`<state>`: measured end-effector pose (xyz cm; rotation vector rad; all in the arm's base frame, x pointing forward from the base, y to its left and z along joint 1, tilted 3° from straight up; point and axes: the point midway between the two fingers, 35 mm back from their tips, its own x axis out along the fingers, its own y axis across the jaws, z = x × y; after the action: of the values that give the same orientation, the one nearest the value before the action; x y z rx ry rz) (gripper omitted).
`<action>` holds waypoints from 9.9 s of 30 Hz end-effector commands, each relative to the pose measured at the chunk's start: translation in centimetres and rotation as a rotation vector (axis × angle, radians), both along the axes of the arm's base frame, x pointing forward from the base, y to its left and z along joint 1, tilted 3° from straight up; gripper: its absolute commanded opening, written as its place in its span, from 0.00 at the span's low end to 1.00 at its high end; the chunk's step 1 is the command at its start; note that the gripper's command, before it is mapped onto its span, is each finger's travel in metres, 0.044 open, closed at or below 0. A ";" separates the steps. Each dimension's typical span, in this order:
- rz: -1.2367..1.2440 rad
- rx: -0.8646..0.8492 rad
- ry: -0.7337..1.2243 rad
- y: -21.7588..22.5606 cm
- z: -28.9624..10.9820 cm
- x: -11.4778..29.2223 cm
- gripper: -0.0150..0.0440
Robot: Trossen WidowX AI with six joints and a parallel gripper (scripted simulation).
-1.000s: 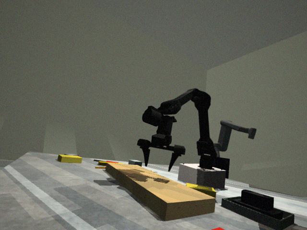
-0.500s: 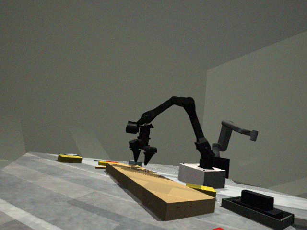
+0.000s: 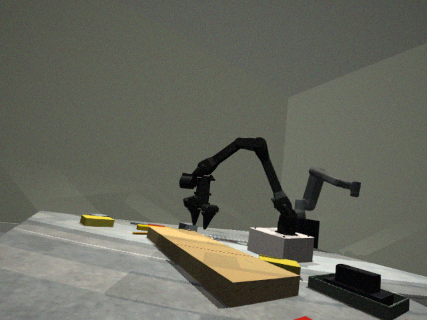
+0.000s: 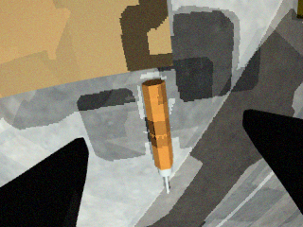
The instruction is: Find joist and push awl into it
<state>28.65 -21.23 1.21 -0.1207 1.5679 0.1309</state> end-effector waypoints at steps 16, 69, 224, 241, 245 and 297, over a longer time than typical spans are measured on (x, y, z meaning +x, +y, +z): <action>0.006 0.002 0.004 0.0 -2.7 -0.1 1.00; 0.006 0.002 0.004 -0.4 2.1 0.1 0.25; -0.027 0.216 -1.268 21.4 13.4 7.5 0.25; -0.027 0.216 -1.268 21.4 12.5 7.6 0.25; -0.027 0.216 -1.268 21.4 12.3 7.6 0.25; -0.028 0.216 -1.268 21.5 8.9 7.8 0.25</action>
<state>36.57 0.32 10.67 -0.0026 0.2795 0.1592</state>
